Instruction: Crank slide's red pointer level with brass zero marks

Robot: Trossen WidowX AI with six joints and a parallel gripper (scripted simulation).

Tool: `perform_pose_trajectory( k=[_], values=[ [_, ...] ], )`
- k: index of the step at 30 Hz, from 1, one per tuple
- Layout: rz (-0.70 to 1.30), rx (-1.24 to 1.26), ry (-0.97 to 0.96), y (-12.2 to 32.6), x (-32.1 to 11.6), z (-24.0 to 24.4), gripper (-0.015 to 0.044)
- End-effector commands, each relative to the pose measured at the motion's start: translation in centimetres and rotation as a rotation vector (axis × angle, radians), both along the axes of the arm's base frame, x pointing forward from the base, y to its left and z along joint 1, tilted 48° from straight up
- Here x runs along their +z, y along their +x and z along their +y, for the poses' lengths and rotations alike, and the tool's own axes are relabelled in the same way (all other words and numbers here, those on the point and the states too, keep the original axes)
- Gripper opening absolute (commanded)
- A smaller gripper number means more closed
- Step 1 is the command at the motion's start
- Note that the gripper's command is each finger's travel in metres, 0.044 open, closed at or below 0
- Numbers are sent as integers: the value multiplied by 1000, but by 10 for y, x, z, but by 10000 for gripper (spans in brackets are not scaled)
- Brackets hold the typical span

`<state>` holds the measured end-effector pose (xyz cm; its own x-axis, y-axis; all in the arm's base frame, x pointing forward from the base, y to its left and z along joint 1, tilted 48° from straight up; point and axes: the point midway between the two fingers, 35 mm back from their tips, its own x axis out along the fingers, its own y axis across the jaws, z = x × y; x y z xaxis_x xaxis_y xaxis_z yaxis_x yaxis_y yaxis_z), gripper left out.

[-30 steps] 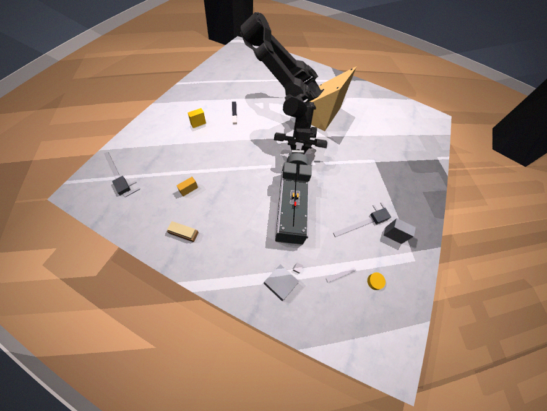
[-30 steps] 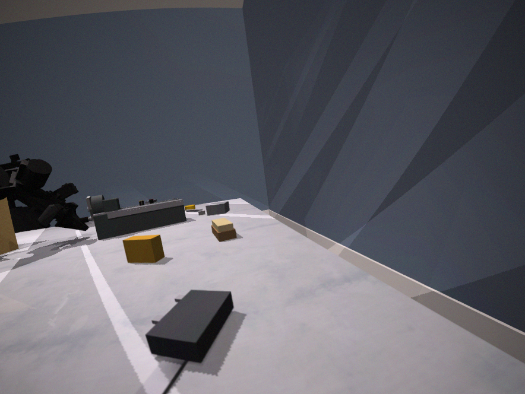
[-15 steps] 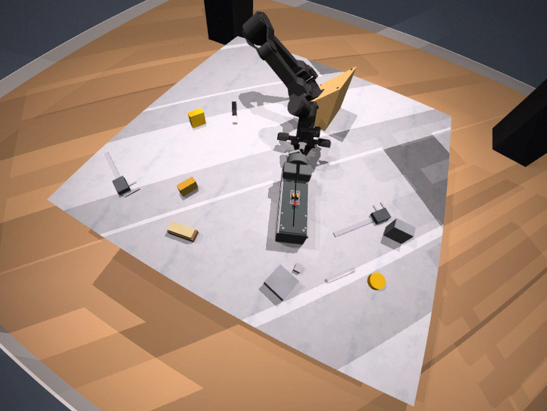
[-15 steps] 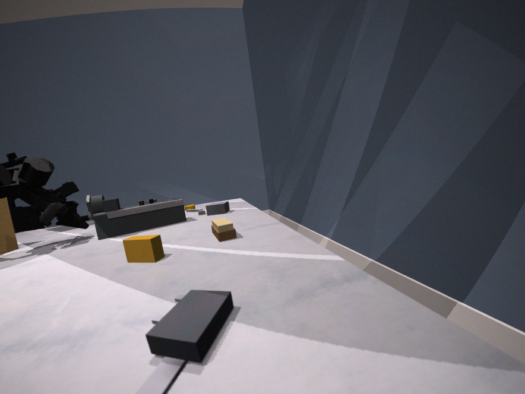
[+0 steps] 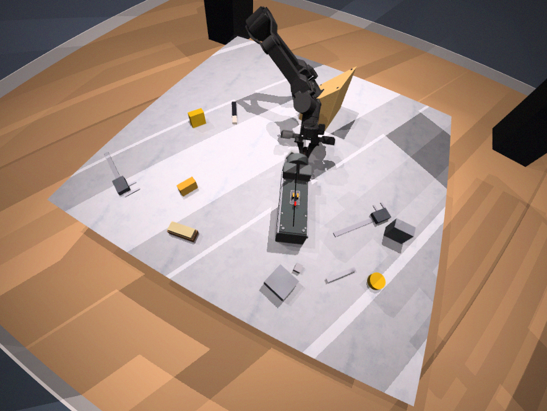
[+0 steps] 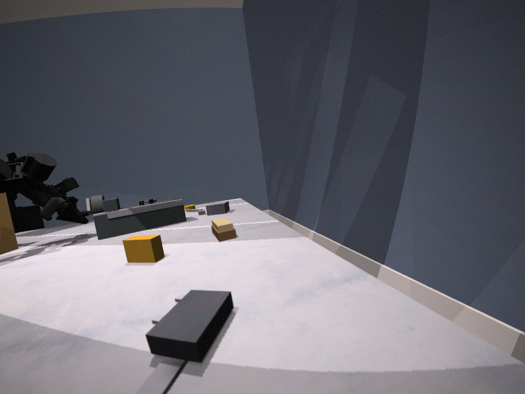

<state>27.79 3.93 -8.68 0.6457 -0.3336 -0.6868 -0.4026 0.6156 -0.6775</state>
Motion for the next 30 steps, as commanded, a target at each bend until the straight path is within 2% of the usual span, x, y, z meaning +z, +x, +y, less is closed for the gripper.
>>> perform_pose_trajectory(
  k=[1, 30],
  values=[
    [2, 16, 1, -2, 3, 9, 0],
    [1, 16, 2, 6, 38, 22, 0]
  ],
)
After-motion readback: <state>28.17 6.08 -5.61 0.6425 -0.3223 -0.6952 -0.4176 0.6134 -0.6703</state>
